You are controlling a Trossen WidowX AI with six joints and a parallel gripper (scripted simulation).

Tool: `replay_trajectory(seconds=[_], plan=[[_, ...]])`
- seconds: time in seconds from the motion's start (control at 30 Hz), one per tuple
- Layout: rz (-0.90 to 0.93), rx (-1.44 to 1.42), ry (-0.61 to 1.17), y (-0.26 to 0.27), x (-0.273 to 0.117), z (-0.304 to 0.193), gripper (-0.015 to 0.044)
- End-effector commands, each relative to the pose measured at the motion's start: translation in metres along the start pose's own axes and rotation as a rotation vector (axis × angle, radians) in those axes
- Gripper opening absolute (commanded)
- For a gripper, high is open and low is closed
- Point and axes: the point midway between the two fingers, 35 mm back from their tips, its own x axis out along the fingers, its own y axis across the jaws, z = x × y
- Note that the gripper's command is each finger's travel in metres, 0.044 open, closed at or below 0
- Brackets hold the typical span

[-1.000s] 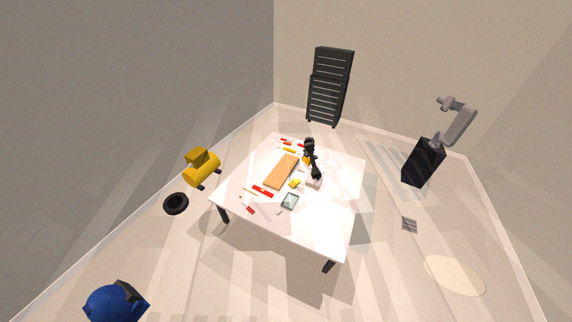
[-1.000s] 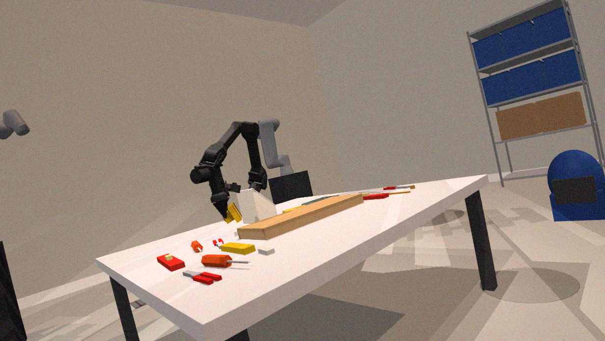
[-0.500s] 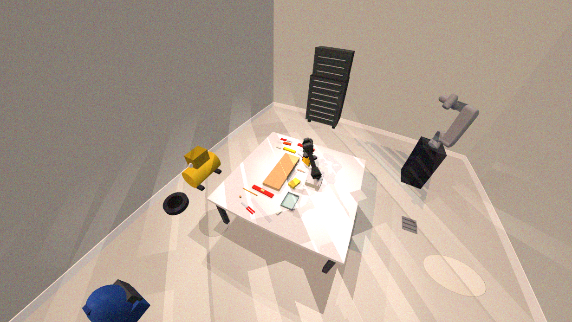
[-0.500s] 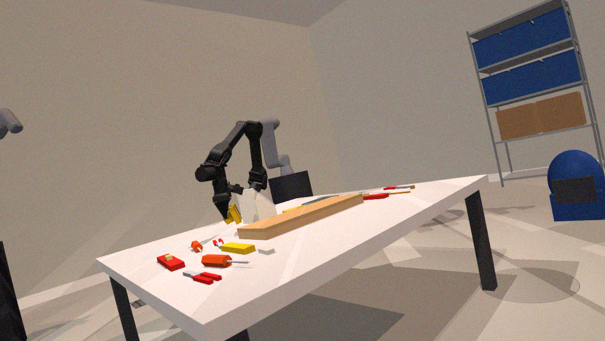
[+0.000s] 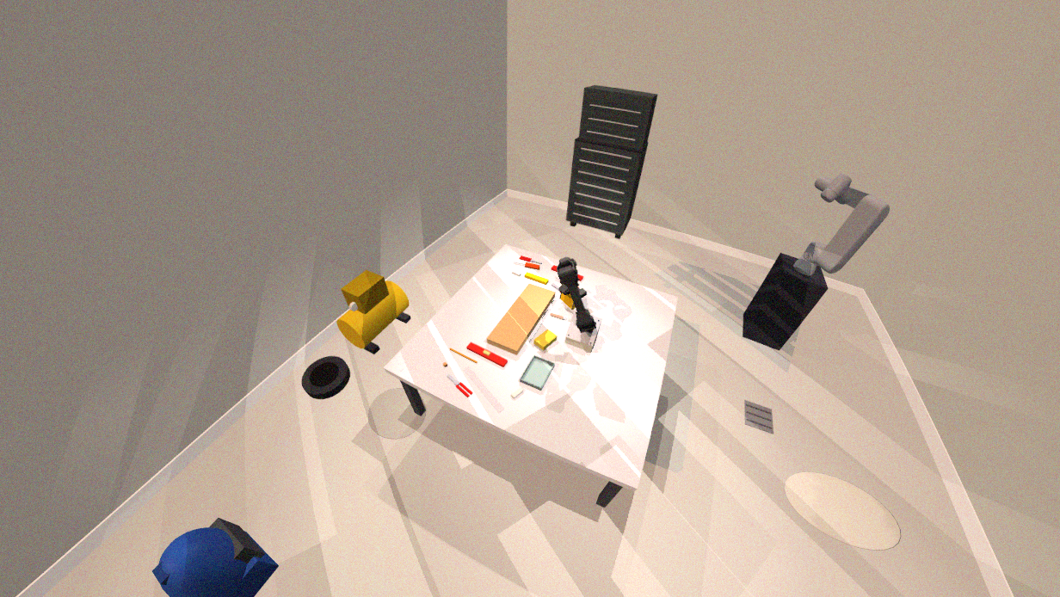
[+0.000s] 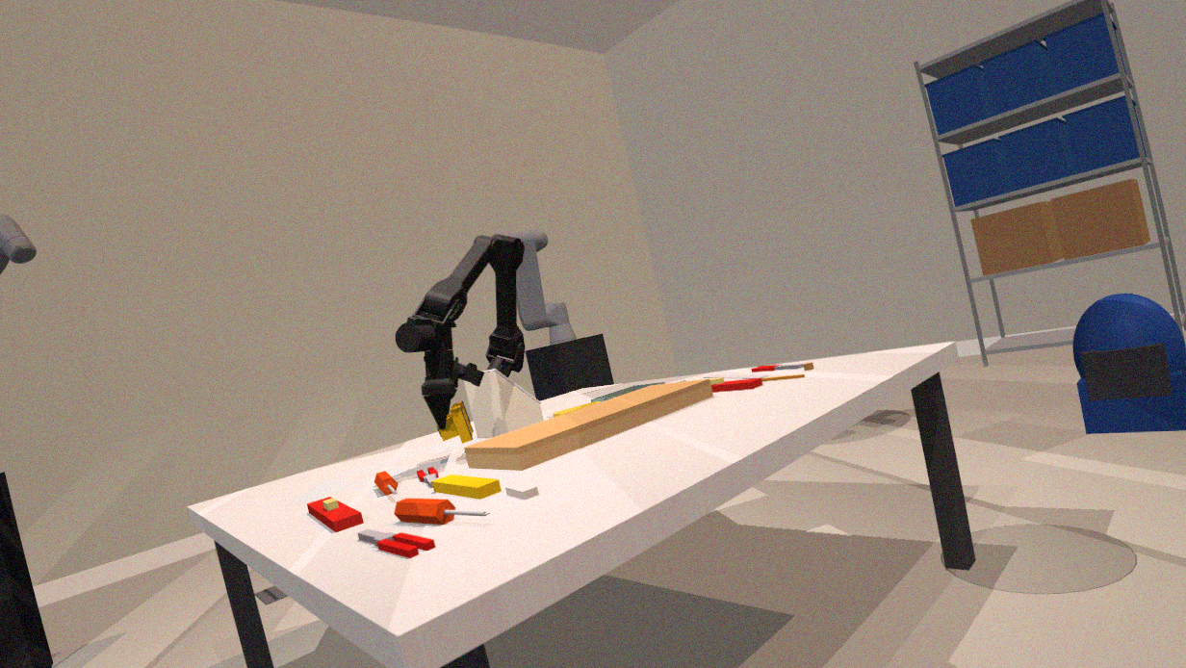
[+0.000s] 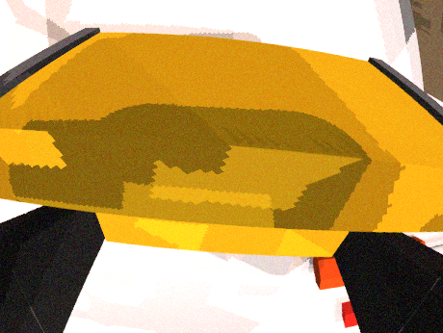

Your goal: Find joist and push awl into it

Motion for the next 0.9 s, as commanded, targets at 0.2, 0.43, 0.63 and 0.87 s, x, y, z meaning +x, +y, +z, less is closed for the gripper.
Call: replay_trajectory(seconds=[0.2,0.43,0.63,0.87], plan=[[-0.006,0.004,0.073,-0.0005,-0.0018,0.0021,0.0],[-0.002,0.004,0.13,-0.0004,-0.001,0.0039,0.0],[-0.002,0.005,0.184,-0.0005,-0.0006,0.0056,0.0],[-0.005,0.005,0.239,-0.0006,-0.0004,0.0074,0.0]])
